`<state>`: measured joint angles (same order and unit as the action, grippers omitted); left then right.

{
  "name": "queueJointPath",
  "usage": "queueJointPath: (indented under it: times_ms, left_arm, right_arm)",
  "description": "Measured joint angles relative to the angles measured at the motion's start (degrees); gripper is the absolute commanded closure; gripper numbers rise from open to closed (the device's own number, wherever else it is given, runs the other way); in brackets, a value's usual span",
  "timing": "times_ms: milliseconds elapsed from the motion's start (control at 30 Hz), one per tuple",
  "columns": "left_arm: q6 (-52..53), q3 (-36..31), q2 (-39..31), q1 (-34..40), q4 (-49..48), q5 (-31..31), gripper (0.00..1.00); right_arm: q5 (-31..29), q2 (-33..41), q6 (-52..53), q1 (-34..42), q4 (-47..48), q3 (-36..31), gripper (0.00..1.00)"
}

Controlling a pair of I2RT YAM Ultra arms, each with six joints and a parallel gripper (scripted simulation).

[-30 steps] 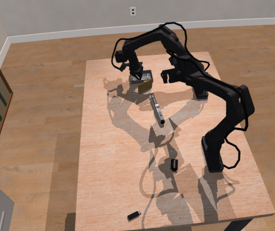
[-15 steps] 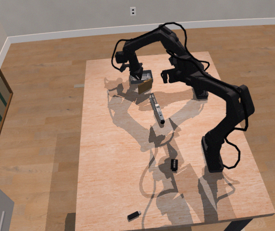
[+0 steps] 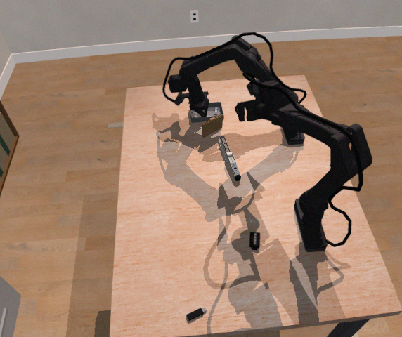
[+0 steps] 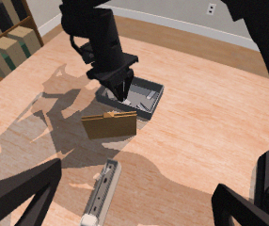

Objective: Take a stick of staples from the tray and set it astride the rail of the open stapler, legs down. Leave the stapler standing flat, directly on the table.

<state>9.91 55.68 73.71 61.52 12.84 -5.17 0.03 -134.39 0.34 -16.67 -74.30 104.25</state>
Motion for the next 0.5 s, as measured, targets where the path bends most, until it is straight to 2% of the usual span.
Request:
queueJointPath:
  times_ms: [33, 133, 400, 433, 500]
  left_arm:
    - [0.0, 0.0, 0.0, 0.0, 0.0, 0.0, 0.00]
    - [0.0, 0.0, 0.0, 0.0, 0.0, 0.0, 0.00]
    - [0.0, 0.0, 0.0, 0.0, 0.0, 0.0, 0.00]
    - [0.0, 0.0, 0.0, 0.0, 0.0, 0.0, 0.00]
    - [0.0, 0.0, 0.0, 0.0, 0.0, 0.0, 0.00]
  right_arm:
    - [0.0, 0.0, 0.0, 0.0, 0.0, 0.0, 0.99]
    - [0.0, 0.0, 0.0, 0.0, 0.0, 0.0, 1.00]
    - [0.0, 0.0, 0.0, 0.0, 0.0, 0.0, 1.00]
    - [0.0, 0.0, 0.0, 0.0, 0.0, 0.0, 0.96]
    - [0.0, 0.0, 0.0, 0.0, 0.0, 0.0, 0.96]
